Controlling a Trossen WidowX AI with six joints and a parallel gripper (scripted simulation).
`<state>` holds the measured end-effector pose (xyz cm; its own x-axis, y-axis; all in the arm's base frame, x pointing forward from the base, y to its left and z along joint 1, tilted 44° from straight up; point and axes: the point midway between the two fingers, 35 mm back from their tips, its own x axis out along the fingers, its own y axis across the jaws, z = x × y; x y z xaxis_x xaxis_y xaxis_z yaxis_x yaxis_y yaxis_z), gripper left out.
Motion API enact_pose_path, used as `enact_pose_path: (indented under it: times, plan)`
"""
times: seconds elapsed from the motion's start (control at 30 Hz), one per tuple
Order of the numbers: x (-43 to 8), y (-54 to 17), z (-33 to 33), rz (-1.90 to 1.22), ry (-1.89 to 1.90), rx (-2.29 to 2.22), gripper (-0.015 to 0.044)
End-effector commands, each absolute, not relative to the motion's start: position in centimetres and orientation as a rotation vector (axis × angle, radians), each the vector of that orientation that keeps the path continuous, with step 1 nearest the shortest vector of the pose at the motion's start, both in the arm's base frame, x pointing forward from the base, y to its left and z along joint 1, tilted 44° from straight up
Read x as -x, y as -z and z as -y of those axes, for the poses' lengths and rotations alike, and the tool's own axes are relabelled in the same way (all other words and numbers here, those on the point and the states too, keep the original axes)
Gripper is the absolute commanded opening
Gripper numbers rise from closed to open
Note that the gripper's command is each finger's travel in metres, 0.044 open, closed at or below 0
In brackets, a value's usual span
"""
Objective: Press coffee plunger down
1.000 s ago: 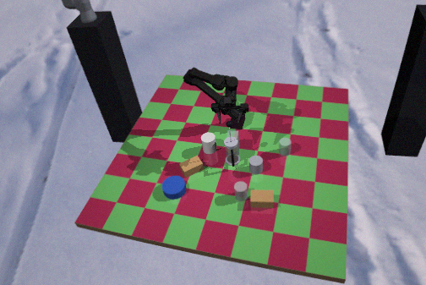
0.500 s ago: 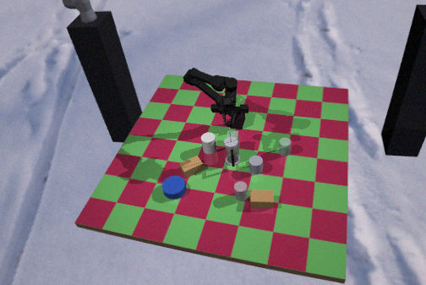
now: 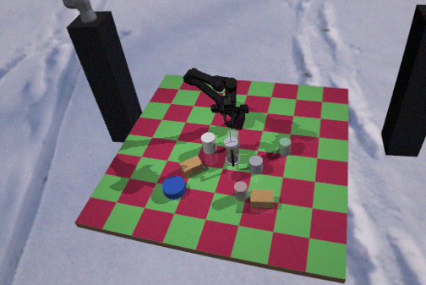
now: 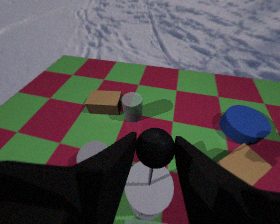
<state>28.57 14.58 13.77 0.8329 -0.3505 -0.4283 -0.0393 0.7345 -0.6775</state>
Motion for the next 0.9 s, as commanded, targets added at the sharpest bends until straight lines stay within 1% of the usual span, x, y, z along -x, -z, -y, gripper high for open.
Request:
enact_pose_path:
  times: [0.0,0.87]
  plan:
    - [-28.6,-13.1,-14.1,-0.579,0.182,0.733,0.0125]
    - [-28.9,-9.7,-11.5,-0.584,0.181,0.73,0.0125]
